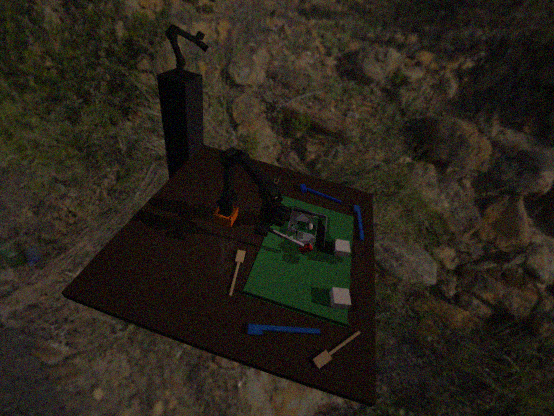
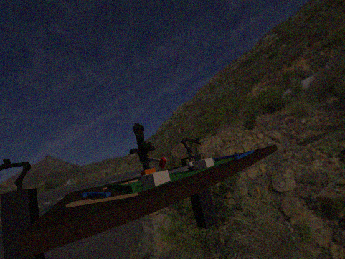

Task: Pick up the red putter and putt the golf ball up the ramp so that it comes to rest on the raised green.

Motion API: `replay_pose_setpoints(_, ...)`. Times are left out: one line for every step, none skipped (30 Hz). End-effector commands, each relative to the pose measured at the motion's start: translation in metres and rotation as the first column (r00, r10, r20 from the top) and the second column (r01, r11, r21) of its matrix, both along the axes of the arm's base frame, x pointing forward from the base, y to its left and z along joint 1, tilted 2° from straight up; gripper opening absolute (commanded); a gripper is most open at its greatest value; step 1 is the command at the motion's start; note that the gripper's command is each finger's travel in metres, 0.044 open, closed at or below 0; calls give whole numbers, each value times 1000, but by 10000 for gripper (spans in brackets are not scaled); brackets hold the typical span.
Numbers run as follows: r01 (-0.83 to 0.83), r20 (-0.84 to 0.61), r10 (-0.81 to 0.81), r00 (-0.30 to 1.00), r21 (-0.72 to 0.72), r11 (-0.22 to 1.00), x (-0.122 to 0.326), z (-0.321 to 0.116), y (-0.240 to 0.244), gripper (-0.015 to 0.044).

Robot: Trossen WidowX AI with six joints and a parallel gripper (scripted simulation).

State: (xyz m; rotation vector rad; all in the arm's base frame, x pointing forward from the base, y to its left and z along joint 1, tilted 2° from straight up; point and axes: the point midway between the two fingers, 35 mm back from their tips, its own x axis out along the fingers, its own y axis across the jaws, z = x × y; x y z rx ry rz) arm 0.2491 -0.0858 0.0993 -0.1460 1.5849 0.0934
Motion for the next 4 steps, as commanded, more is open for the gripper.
replay_pose_setpoints(0, 5, 0, 1000, -2, 1000, 1, 0, 0, 0)
replay_pose_setpoints(0, 5, 0, 1000, -2, 1000, 1, 0, 0, 0)
replay_pose_setpoints(0, 5, 0, 1000, -2, 1000, 1, 0, 0, 0)
replay_pose_setpoints(0, 5, 0, 1000, -2, 1000, 1, 0, 0, 0)
